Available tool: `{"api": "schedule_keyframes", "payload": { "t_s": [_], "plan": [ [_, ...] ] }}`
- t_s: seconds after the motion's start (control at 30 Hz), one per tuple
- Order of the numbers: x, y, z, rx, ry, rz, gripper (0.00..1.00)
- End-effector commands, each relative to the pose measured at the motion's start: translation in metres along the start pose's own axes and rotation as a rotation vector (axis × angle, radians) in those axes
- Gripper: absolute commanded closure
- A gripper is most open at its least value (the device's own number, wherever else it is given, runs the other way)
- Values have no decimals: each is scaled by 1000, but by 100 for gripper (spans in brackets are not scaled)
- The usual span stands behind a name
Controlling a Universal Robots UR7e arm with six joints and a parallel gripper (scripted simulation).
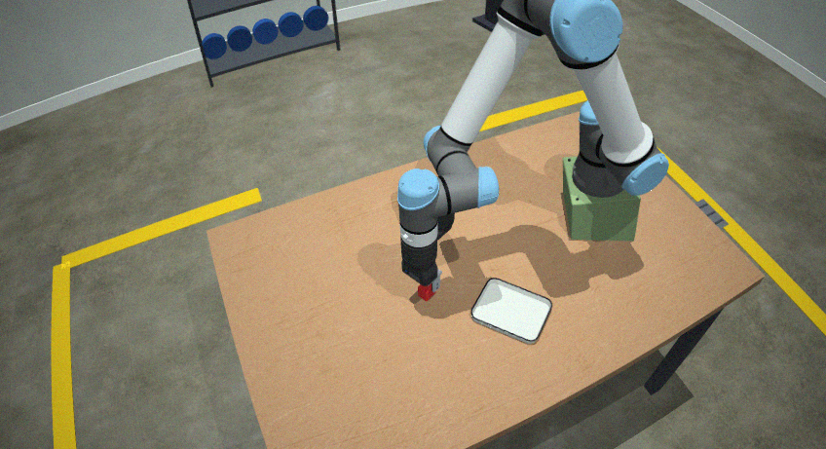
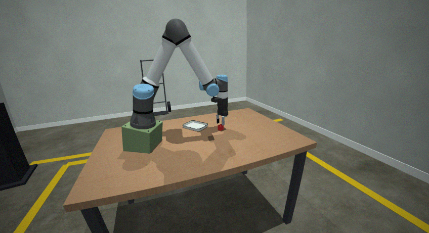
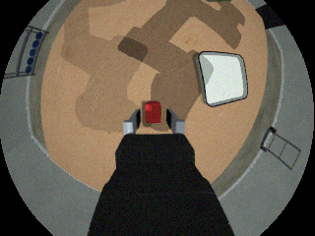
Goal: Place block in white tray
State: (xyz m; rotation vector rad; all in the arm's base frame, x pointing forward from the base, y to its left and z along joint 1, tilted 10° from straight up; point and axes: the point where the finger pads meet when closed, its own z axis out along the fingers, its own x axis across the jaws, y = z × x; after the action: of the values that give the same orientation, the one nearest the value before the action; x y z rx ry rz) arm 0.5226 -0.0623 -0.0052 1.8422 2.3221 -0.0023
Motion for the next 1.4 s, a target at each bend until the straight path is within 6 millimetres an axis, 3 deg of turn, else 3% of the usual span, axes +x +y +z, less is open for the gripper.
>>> {"api": "schedule_keyframes", "payload": {
  "t_s": [0.0,0.8,1.37],
  "plan": [
    [0,1,2,-2,-1,0,9],
    [0,1,4,-2,-1,0,9],
    [0,1,38,-2,-1,0,9]
  ]
}}
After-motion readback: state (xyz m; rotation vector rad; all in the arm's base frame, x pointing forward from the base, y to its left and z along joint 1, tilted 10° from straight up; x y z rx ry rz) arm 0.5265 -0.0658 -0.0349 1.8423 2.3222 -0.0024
